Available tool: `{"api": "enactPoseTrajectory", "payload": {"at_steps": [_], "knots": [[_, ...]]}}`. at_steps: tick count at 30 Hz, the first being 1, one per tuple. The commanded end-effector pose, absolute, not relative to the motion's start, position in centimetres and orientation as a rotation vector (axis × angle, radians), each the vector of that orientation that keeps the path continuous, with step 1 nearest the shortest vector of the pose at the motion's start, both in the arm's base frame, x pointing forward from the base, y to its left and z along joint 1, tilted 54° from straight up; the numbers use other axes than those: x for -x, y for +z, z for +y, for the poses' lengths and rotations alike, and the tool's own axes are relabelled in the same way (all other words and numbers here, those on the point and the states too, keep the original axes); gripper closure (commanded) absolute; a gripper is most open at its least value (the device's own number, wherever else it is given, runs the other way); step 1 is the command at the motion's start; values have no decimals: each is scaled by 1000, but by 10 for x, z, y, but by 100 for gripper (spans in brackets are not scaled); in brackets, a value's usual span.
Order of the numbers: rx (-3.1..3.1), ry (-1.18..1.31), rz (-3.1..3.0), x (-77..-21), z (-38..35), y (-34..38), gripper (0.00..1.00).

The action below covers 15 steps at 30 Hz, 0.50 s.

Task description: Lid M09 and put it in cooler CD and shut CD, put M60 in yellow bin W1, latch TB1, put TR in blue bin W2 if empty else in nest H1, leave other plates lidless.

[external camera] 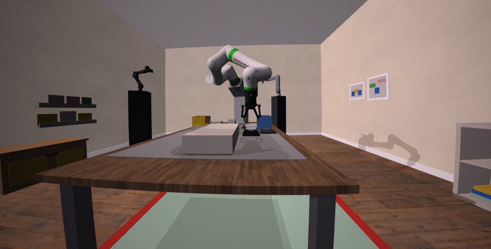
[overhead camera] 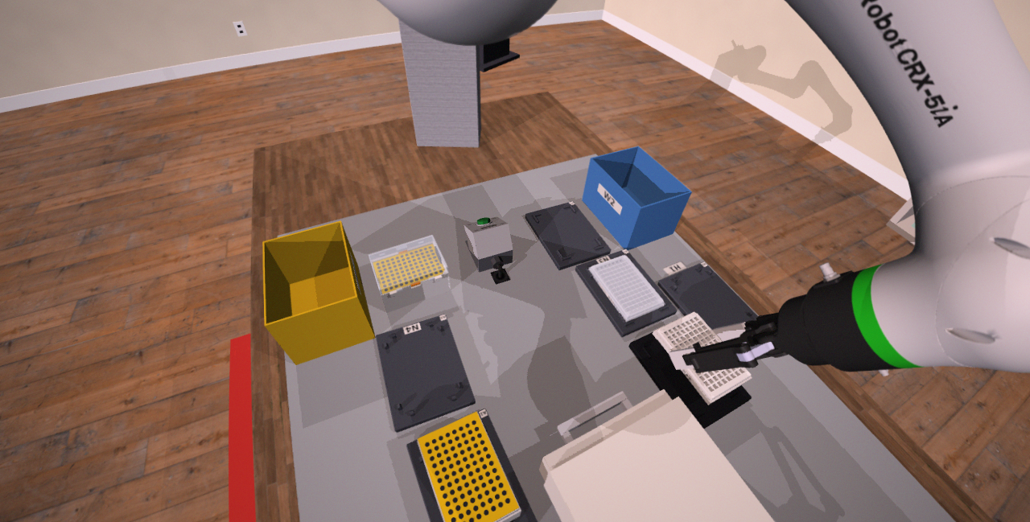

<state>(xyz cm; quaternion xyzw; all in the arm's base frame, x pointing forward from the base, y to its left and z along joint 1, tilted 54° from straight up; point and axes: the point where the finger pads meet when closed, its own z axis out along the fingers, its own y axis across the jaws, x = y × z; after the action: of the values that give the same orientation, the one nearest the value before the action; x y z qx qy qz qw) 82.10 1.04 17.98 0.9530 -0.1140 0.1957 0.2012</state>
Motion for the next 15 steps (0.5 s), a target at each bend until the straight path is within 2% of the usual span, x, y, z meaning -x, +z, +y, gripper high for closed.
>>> {"api": "enactPoseTrajectory", "payload": {"at_steps": [1,15], "knots": [[-2662,547,-318,-817,13,183,100],[-2662,547,-318,-807,20,193,100]]}}
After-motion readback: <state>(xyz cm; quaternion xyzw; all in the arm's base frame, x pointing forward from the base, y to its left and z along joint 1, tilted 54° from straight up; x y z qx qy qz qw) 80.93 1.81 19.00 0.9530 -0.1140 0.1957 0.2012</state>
